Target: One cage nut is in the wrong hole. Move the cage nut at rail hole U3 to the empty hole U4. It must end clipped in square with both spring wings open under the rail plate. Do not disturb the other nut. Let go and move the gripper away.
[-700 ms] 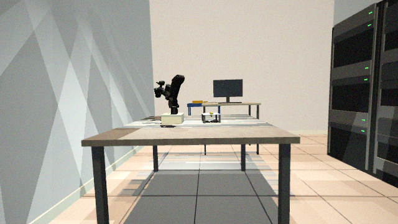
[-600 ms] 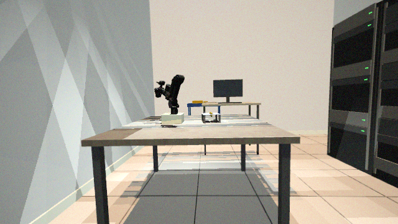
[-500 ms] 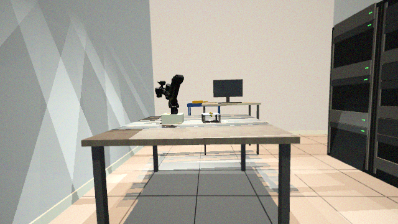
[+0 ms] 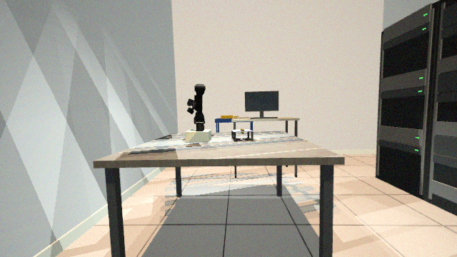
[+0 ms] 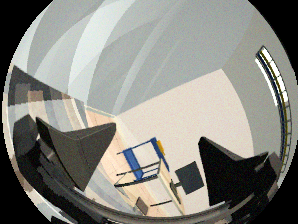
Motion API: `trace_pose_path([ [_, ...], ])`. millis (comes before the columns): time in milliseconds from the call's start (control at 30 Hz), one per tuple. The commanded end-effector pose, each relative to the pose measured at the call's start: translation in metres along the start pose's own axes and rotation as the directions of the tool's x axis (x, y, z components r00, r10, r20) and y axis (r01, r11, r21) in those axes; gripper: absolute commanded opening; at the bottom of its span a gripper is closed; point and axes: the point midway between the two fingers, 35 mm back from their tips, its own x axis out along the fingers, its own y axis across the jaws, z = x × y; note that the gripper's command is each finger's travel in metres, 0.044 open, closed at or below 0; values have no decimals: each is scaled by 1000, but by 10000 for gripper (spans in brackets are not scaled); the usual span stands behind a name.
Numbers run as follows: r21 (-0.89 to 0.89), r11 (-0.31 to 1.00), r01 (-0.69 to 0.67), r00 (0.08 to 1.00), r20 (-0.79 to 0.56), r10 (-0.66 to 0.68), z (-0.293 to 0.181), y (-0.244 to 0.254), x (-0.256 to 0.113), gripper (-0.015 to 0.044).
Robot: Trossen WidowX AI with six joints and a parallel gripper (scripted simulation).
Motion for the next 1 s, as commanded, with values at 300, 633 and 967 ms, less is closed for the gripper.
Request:
trace_pose_path([
  [300,577,709,405,760,-644,90,-198,-61,-26,440],
  [633,430,246,869,395,-901,180,-299,-101,-130,440],
  [967,-208,-425,881,-21,-914,404,-346,-126,-289,440],
])
